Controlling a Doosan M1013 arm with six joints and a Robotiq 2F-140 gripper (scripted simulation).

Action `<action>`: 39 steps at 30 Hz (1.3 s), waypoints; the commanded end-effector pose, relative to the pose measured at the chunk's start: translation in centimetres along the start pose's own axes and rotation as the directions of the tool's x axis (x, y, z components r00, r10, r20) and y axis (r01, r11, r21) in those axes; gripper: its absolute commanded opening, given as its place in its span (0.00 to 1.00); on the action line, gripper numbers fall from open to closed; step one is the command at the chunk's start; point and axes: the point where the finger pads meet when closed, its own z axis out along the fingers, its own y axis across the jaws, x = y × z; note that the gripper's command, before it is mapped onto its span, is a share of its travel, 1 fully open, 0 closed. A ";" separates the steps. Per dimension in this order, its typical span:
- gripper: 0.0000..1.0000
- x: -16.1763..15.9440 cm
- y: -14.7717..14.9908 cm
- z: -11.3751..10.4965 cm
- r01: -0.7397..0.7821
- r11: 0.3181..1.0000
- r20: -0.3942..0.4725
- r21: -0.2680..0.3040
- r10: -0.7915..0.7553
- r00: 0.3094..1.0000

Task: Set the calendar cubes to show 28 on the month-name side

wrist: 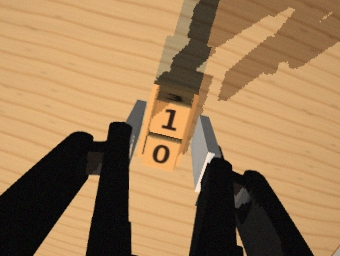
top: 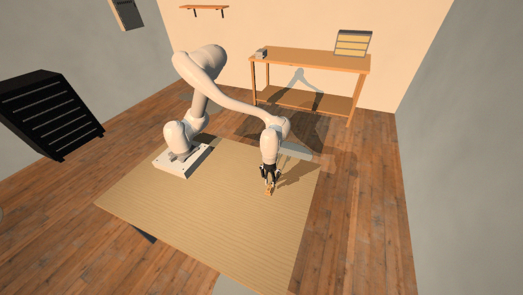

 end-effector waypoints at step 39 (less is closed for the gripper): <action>0.35 0.1 -0.1 2.1 -0.002 1.000 0.003 0.001 0.002 1.000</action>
